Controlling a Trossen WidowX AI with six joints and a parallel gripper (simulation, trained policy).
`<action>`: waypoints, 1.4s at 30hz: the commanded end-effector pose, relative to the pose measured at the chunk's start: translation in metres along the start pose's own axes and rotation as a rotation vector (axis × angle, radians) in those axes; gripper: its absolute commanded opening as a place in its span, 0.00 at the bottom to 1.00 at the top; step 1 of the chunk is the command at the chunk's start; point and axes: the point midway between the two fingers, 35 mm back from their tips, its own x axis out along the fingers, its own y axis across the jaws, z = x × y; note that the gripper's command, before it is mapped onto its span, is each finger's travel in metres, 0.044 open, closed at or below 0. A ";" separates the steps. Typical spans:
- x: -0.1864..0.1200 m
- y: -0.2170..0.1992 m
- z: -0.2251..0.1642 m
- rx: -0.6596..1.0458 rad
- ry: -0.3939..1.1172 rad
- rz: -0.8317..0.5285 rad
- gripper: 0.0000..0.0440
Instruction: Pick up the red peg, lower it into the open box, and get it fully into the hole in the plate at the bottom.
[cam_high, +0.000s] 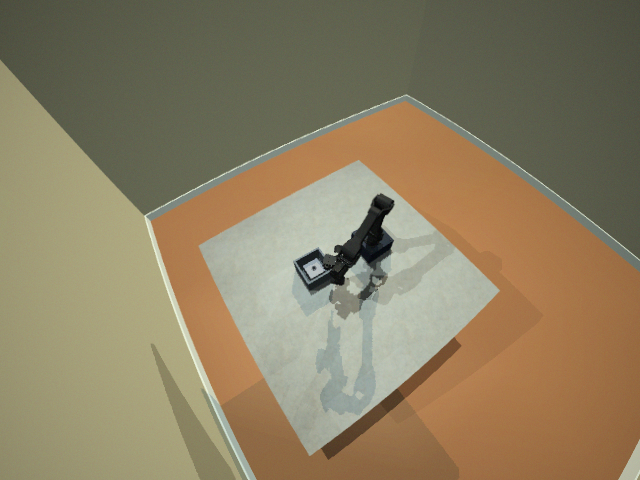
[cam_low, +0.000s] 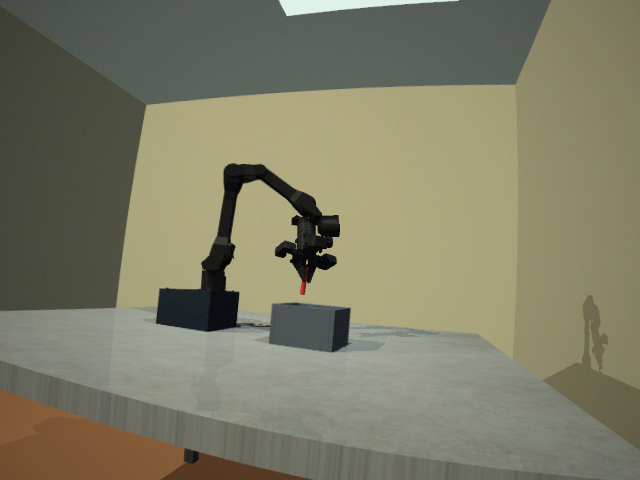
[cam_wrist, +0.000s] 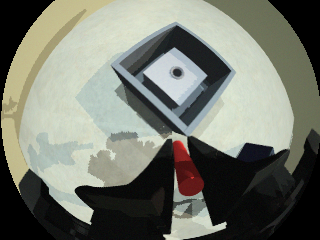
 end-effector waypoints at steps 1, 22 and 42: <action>0.001 -0.002 0.012 0.013 0.008 0.004 0.00; 0.044 -0.026 0.085 0.151 0.039 0.015 0.00; 0.108 -0.031 0.093 0.139 0.111 -0.009 0.33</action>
